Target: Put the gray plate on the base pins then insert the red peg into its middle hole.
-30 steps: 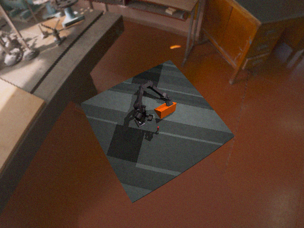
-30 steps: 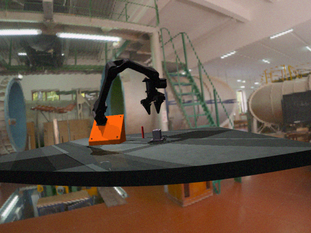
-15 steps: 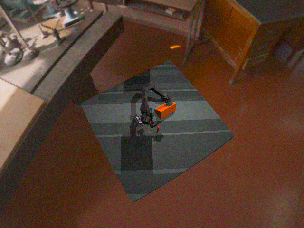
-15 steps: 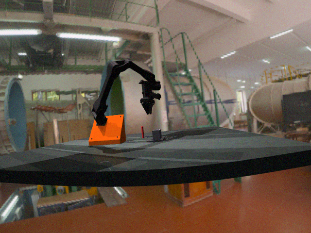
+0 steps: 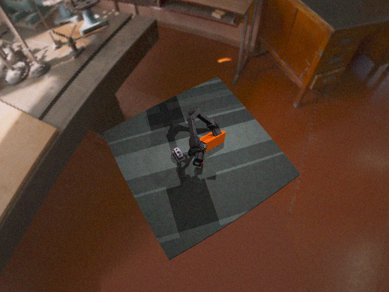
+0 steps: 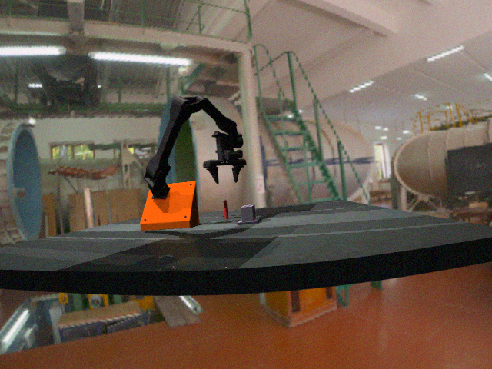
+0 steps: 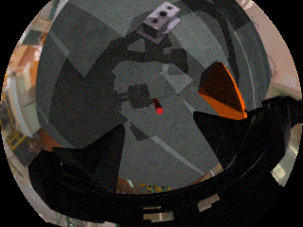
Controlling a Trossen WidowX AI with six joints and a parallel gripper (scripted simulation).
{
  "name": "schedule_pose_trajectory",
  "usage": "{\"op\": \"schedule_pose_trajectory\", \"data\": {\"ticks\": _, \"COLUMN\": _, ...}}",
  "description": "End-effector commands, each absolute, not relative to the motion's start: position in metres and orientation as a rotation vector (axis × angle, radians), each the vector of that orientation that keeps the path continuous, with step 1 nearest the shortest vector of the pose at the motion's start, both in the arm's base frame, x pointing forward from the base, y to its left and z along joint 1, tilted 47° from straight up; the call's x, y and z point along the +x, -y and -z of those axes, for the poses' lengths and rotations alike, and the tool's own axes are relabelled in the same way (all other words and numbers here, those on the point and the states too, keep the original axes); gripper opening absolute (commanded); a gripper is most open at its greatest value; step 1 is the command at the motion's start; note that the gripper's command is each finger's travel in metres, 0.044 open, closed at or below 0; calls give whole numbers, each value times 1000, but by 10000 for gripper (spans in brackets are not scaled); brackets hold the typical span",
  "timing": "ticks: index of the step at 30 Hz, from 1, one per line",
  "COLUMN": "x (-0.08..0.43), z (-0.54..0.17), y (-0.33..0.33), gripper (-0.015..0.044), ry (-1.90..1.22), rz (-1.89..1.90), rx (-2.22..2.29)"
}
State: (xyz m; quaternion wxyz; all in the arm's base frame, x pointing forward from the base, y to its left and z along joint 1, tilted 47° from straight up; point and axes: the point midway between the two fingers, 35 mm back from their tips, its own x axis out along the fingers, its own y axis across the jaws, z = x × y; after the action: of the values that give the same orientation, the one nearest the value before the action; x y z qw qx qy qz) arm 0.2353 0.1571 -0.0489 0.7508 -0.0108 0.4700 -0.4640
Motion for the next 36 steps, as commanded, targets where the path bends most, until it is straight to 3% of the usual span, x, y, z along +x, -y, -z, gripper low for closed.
{"op": "schedule_pose_trajectory", "data": {"ticks": 1, "x": 217, "z": 61, "y": -159, "gripper": 440, "ry": -908, "rz": 1134, "rx": 152}}
{"op": "schedule_pose_trajectory", "data": {"ticks": 36, "x": 228, "z": 111, "y": -104, "gripper": 440, "ry": -906, "rz": 1134, "rx": 151}}
